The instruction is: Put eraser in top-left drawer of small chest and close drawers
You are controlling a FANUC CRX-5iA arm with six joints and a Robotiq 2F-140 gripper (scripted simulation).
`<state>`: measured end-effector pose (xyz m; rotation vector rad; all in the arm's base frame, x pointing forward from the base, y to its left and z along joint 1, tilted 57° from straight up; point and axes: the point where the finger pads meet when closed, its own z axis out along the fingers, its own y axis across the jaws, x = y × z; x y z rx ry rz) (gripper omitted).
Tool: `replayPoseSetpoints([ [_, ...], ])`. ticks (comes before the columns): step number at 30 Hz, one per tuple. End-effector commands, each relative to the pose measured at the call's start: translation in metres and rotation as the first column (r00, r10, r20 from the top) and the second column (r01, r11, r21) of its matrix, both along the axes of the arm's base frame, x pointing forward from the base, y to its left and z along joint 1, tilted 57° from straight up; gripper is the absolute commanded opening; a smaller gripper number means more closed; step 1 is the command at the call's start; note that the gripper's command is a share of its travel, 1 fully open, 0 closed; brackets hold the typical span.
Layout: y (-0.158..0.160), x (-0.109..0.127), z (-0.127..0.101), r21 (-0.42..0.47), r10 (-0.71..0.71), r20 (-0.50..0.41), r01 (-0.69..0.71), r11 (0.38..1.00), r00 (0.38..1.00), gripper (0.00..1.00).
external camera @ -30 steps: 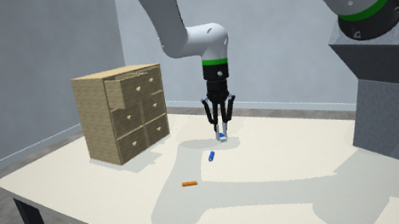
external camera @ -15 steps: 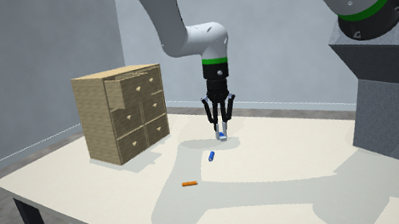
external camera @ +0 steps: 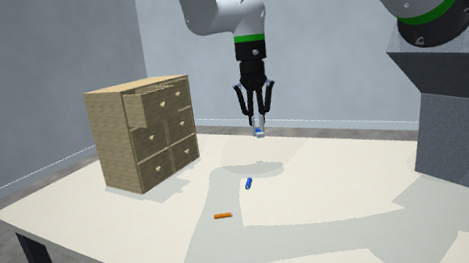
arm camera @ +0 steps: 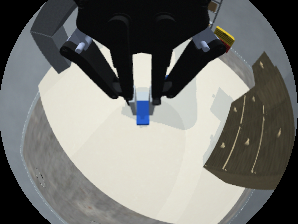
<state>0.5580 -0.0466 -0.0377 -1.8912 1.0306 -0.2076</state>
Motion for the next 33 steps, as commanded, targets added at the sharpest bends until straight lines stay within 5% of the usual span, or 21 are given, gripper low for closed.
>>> replayPoseSetpoints([
  [1,-0.001,0.000,0.000,0.000,0.000,0.000,0.000,1.000,1.000,0.11],
  [8,0.001,0.001,0.003,0.017,-0.019,-0.023,0.019,1.000,1.000,0.11],
  [17,0.012,0.005,0.019,0.124,-0.135,-0.192,0.160,0.979,0.972,0.11],
  [22,0.028,0.010,0.041,0.220,-0.243,-0.407,0.352,0.910,0.881,0.11],
  [31,0.049,0.015,0.069,0.271,-0.304,-0.660,0.596,0.756,0.686,0.11],
  [33,0.049,0.015,0.069,0.271,-0.304,-0.660,0.596,0.756,0.686,0.11],
])
